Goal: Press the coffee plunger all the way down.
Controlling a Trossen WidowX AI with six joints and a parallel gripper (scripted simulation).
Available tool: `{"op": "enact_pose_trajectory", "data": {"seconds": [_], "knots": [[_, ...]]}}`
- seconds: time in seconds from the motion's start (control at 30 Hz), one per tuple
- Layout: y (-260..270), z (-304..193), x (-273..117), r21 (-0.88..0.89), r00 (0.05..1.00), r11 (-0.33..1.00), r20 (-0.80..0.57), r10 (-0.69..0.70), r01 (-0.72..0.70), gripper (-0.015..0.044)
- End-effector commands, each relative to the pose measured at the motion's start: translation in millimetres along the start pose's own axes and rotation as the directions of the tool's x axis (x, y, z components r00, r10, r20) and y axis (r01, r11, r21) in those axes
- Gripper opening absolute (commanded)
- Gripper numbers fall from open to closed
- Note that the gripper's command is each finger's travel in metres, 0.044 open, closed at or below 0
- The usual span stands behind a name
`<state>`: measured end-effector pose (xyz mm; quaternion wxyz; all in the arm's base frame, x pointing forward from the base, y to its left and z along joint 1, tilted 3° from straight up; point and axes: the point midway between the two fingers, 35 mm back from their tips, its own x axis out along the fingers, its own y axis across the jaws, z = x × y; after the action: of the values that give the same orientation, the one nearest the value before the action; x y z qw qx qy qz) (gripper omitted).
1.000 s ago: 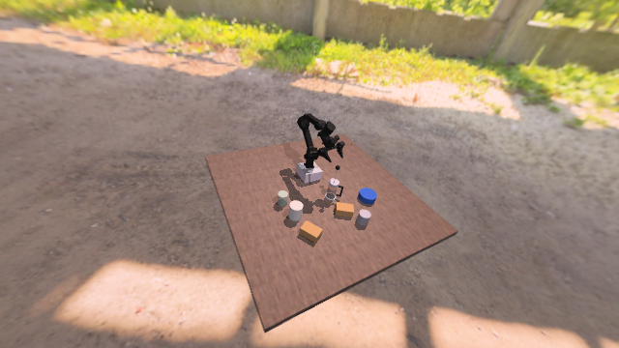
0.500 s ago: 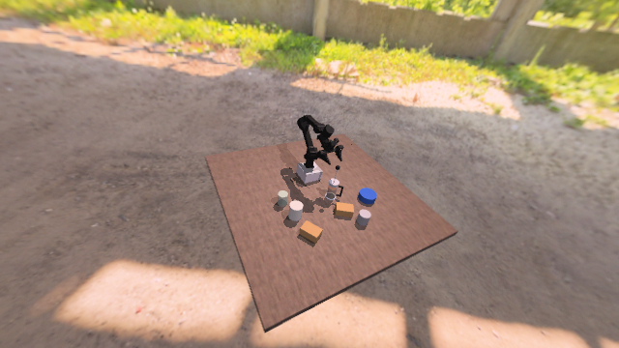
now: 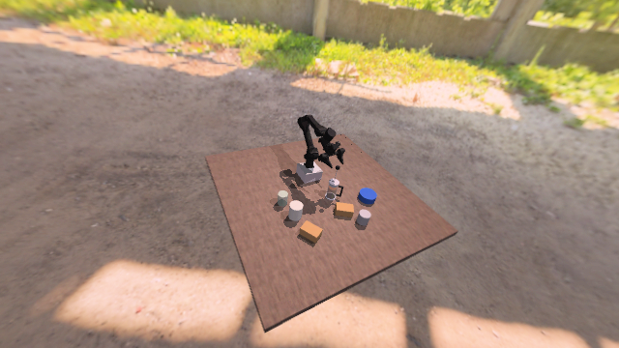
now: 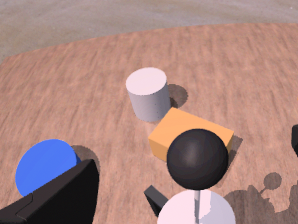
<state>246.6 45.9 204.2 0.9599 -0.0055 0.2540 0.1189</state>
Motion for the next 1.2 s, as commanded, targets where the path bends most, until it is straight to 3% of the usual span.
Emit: {"op": "enact_pose_trajectory", "data": {"seconds": [0.0,0.17,0.57,1.17], "knots": [[0,-2,7,0.005,1.000,1.000,-0.003,-0.003,0.003,0.0440],[0,-2,13,0.006,1.000,1.000,-0.002,-0.003,0.003,0.0440],[0,-2,13,0.006,1.000,1.000,-0.002,-0.003,0.003,0.0125],[0,-9,18,0.006,1.000,1.000,-0.002,-0.003,0.003,0.0118]]}}
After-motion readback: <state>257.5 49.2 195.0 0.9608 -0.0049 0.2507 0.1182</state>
